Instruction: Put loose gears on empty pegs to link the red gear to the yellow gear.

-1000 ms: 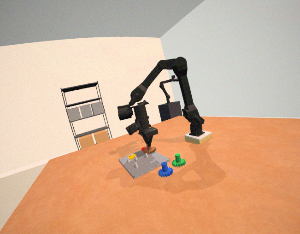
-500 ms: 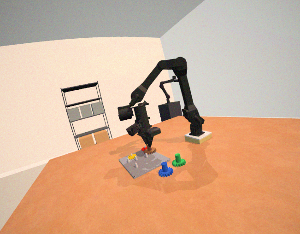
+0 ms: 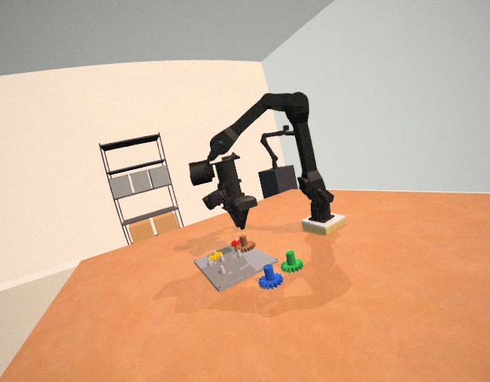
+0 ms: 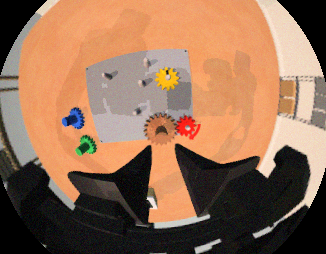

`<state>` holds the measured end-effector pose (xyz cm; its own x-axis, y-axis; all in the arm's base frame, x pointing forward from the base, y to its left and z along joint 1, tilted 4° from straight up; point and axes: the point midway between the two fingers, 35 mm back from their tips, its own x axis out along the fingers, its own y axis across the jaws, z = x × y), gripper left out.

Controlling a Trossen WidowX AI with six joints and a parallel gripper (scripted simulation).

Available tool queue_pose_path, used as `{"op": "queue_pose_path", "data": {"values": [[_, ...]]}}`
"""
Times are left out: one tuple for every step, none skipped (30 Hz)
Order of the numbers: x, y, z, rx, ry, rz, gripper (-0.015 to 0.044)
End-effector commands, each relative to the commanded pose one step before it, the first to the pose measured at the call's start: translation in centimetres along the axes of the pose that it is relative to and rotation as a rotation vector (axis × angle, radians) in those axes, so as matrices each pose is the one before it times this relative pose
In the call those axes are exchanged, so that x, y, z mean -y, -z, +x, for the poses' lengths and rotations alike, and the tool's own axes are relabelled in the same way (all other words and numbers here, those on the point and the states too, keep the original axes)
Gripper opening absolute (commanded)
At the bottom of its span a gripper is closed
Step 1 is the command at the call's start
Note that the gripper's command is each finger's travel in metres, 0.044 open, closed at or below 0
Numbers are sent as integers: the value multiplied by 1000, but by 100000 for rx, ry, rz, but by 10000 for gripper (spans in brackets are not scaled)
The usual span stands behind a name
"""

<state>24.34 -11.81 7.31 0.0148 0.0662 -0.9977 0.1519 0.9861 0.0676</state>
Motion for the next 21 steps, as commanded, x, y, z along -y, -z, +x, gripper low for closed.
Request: {"op": "queue_pose_path", "data": {"values": [[7,3,-1355,678,382,1607,140],[-206,-102,943,-162,-198,-1659,166],[-625,-126,-11,36,41,-992,193],[-1044,-186,-18,64,57,-1653,219],[-1295,-194,-22,86,52,-2050,245],[-1297,-157,-22,93,30,-2054,271],[-1296,-120,-22,99,8,-2054,298],[-1294,-82,-21,103,-14,-2054,324],[-1289,-44,-19,95,-44,-2029,350],[-1272,12,-8,2,-129,-1822,376],[-1270,50,-6,-2,-144,-1829,402],[-1261,88,-5,-8,-158,-1829,429],[-1252,126,-4,-15,-172,-1828,440],[-1241,163,-3,-22,-185,-1828,440],[-1230,200,-2,-30,-199,-1828,440],[-1217,236,-1,-39,-212,-1827,440],[-1199,271,1,-49,-224,-1820,440],[-849,423,3,-61,-179,-1445,440],[-502,261,4,-40,-110,-870,440],[-166,88,2,-14,-37,-290,440],[0,0,0,0,0,0,440]]}}
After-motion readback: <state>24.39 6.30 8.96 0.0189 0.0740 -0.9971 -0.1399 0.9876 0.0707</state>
